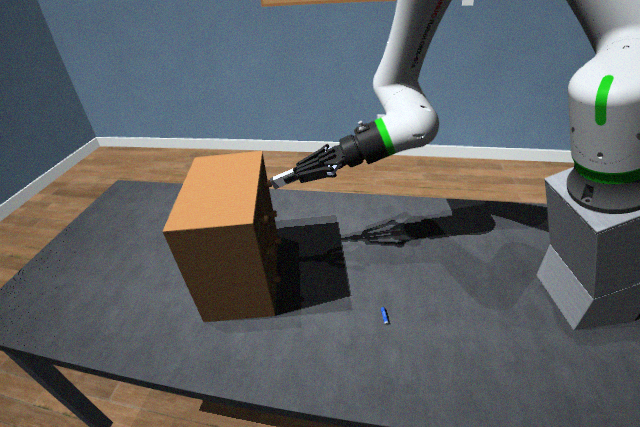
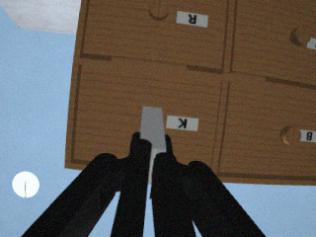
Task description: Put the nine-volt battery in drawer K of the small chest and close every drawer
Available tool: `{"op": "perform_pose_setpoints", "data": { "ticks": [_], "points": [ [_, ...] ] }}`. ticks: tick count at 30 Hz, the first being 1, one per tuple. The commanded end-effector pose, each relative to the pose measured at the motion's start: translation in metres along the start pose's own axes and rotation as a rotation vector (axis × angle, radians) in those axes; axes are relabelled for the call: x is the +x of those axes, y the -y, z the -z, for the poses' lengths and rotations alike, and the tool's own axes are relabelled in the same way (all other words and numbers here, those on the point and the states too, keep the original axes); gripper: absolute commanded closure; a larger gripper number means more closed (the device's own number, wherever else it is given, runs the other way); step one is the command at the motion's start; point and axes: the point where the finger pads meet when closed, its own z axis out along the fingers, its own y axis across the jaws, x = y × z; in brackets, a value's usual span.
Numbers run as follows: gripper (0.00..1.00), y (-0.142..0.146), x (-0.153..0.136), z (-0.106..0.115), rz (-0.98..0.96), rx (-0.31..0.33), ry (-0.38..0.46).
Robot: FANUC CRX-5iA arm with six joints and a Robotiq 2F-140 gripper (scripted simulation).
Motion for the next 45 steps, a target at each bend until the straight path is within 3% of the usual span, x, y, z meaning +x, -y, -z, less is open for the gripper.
{"op": "perform_pose_setpoints", "data": {
  "ticks": [1, 23, 36, 45],
  "points": [
    [1.0, 0.0, 0.0, 0.0, 0.0, 0.0, 0.0],
    [1.0, 0.0, 0.001, 0.002, 0.0, 0.0, 0.0],
    [1.0, 0.0, 0.016, 0.044, 0.0, 0.0, 0.0],
    [1.0, 0.0, 0.017, 0.055, 0.0, 0.0, 0.0]
  ]
}}
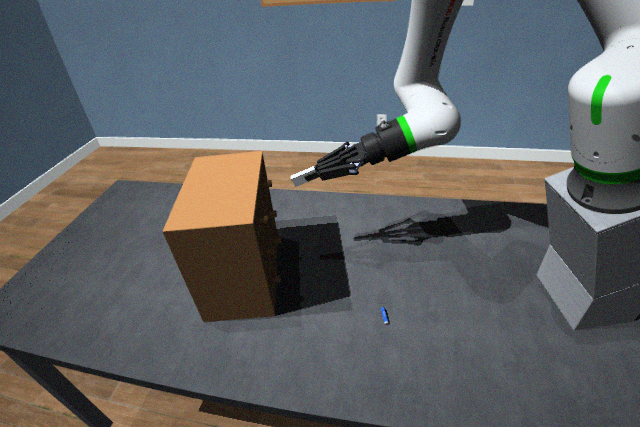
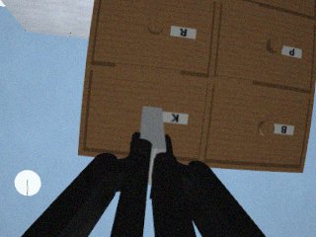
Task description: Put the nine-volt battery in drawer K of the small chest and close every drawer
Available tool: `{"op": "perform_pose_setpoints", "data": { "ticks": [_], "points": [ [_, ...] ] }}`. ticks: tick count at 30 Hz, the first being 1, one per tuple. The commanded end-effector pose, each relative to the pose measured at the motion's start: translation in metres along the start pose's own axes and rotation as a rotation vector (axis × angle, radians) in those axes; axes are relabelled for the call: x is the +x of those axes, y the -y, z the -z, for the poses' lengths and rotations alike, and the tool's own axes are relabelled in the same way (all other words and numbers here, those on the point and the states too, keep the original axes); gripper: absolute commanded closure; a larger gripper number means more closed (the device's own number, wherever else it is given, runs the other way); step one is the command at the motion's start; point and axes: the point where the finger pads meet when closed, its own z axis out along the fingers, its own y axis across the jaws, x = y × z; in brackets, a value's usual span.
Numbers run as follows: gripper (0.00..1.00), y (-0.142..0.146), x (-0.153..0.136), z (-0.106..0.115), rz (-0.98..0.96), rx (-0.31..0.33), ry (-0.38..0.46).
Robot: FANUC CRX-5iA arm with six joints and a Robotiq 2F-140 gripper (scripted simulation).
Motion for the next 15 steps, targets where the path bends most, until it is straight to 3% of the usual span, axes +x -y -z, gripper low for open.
{"op": "perform_pose_setpoints", "data": {
  "ticks": [1, 11, 15],
  "points": [
    [1.0, 0.0, 0.0, 0.009, 0.0, 0.0, 0.0],
    [1.0, 0.0, -0.002, 0.047, 0.0, 0.0, 0.0],
    [1.0, 0.0, -0.002, 0.051, 0.0, 0.0, 0.0]
  ]
}}
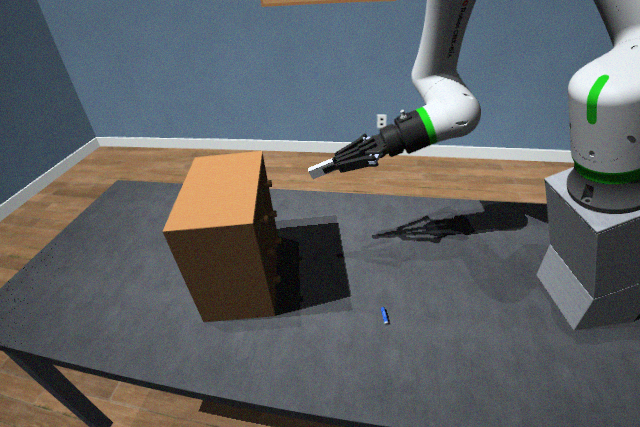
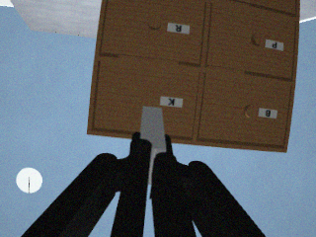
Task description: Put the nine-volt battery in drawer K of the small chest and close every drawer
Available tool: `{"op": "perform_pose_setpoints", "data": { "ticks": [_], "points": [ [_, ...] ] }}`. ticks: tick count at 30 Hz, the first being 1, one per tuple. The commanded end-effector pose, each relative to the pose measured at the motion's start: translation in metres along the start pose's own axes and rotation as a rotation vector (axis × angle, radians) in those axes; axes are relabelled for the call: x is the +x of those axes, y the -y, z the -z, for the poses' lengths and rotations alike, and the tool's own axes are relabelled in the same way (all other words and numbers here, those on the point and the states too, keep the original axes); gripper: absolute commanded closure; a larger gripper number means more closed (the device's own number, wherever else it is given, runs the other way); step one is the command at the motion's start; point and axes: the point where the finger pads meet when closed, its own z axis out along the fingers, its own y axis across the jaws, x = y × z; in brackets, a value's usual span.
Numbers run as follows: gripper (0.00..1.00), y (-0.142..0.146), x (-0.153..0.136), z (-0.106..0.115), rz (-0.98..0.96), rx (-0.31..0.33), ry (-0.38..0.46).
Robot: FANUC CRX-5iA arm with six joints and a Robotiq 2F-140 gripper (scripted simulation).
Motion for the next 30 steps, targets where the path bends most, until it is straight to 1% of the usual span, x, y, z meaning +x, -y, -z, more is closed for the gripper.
{"op": "perform_pose_setpoints", "data": {
  "ticks": [1, 9, 15, 21, 23, 30],
  "points": [
    [1.0, 0.0, 0.0, 0.002, 0.0, 0.0, 0.0],
    [1.0, 0.0, -0.001, 0.003, 0.0, 0.0, -0.008],
    [1.0, 0.0, -0.002, 0.006, 0.0, 0.0, -0.044],
    [1.0, 0.0, -0.006, 0.015, 0.0, -0.001, -0.122],
    [1.0, 0.0, -0.006, 0.015, 0.0, -0.001, -0.122],
    [1.0, 0.0, -0.013, 0.031, 0.0, -0.001, -0.272]
  ]
}}
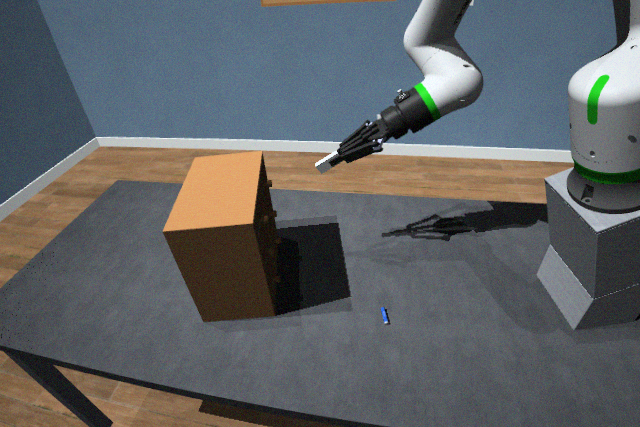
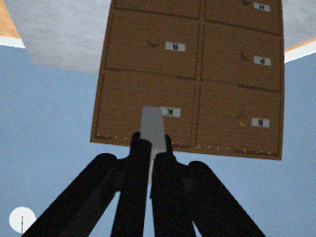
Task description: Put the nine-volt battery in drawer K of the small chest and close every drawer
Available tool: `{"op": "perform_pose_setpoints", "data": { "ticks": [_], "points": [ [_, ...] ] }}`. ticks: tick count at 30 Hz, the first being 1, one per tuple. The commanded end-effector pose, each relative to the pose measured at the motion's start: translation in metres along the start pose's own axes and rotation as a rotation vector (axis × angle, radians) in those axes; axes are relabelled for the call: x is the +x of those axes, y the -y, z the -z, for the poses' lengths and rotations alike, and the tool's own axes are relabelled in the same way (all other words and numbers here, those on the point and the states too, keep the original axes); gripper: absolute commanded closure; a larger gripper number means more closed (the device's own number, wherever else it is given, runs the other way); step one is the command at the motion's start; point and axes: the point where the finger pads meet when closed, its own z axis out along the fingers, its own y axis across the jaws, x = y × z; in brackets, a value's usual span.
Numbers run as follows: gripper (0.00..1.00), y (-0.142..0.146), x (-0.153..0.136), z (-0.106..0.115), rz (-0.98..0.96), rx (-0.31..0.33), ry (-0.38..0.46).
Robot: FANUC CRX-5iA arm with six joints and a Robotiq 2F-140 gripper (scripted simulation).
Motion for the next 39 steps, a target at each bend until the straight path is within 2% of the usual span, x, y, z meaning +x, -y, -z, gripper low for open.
{"op": "perform_pose_setpoints", "data": {
  "ticks": [1, 8, 10, 25, 27, 39],
  "points": [
    [1.0, -0.001, -0.003, 0.011, -0.005, -0.006, -0.115],
    [1.0, -0.001, -0.007, 0.03, -0.004, -0.008, -0.285],
    [1.0, -0.001, -0.007, 0.03, -0.004, -0.008, -0.285],
    [1.0, -0.001, -0.017, 0.07, -0.003, -0.008, -0.63],
    [1.0, -0.001, -0.017, 0.07, -0.003, -0.008, -0.63],
    [1.0, 0.0, -0.026, 0.105, -0.002, -0.008, -0.946]
  ]
}}
